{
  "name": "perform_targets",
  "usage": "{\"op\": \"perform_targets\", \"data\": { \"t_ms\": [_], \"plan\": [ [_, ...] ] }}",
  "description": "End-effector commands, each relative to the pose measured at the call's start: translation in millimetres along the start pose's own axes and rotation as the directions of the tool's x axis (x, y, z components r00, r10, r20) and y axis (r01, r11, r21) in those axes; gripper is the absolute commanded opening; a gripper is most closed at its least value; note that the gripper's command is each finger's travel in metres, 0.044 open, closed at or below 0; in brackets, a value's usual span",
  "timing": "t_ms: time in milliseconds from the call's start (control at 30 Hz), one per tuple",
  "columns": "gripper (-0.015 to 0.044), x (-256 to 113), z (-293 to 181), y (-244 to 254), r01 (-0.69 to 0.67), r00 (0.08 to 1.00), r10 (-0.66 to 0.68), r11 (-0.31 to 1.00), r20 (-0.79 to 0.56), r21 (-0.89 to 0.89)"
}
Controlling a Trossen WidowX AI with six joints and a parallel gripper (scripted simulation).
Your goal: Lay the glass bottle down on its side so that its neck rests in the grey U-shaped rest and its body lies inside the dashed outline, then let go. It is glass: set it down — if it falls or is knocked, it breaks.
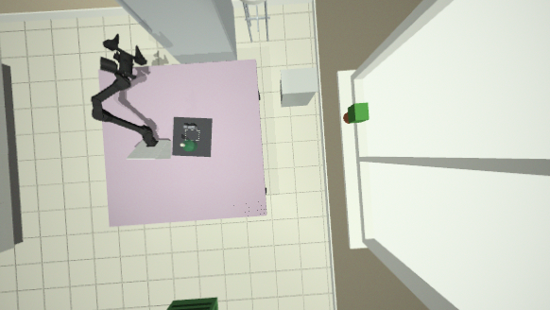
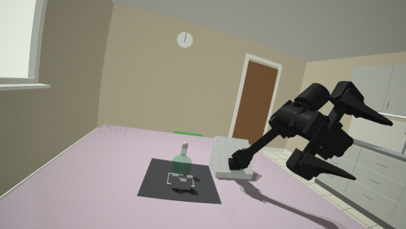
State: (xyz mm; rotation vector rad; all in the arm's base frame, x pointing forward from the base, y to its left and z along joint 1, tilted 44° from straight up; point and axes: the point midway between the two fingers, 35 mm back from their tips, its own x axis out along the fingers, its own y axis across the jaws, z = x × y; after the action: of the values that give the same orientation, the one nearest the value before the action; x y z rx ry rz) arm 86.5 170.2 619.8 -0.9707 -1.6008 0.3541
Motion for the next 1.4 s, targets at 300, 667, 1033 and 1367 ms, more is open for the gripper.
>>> {"op": "perform_targets", "data": {
  "t_ms": [300,667,1033,1367],
  "plan": [
    [0.0440,-23,-73,76,-0.184,0.946,0.240,0.951,-0.219,0.248],
    [0.0440,-68,-134,133,-0.213,0.823,0.423,0.848,-0.379,0.486],
    [0.0440,-198,-218,212,0.134,0.472,0.693,0.554,-0.544,0.822],
    [0.0440,-372,-243,256,0.802,0.078,0.865,0.241,-0.496,0.546]
  ]
}}
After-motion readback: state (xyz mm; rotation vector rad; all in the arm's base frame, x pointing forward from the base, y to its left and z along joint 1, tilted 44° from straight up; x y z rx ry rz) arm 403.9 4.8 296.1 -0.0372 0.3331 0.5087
